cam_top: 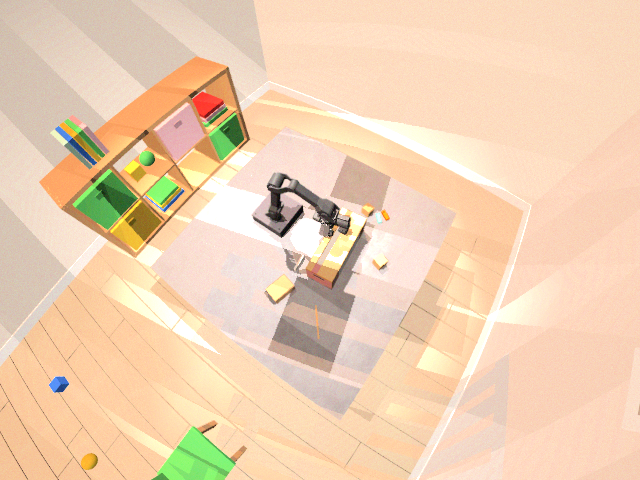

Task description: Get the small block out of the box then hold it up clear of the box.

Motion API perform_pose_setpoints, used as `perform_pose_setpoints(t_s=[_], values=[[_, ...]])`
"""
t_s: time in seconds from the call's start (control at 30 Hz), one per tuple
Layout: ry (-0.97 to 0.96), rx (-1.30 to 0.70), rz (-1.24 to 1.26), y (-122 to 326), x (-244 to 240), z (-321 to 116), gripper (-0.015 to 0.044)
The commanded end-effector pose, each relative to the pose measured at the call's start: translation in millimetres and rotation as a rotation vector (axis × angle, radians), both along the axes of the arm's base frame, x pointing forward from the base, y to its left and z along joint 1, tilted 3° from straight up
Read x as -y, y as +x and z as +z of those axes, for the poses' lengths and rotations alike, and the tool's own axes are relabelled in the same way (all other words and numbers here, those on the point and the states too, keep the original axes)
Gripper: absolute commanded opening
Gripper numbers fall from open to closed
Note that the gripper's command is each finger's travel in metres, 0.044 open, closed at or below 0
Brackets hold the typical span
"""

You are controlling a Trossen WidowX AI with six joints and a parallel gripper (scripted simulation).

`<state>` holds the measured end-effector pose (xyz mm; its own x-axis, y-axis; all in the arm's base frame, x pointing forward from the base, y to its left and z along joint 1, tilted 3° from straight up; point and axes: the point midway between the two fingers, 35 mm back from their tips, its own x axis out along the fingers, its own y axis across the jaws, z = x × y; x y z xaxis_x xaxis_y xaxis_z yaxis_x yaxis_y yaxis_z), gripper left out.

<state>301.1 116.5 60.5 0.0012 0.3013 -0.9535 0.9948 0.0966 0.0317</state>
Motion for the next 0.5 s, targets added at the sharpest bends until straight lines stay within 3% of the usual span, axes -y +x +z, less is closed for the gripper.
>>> perform_pose_setpoints(t_s=[0.0,0.3,0.47], values=[[0.004,0.001,-0.002,-0.5,-11.0,-0.2,0.0400],[0.005,0.001,-0.002,-1.9,-26.1,1.9,0.0400],[0.006,0.000,0.002,-2.4,-26.2,42.9,0.0400]])
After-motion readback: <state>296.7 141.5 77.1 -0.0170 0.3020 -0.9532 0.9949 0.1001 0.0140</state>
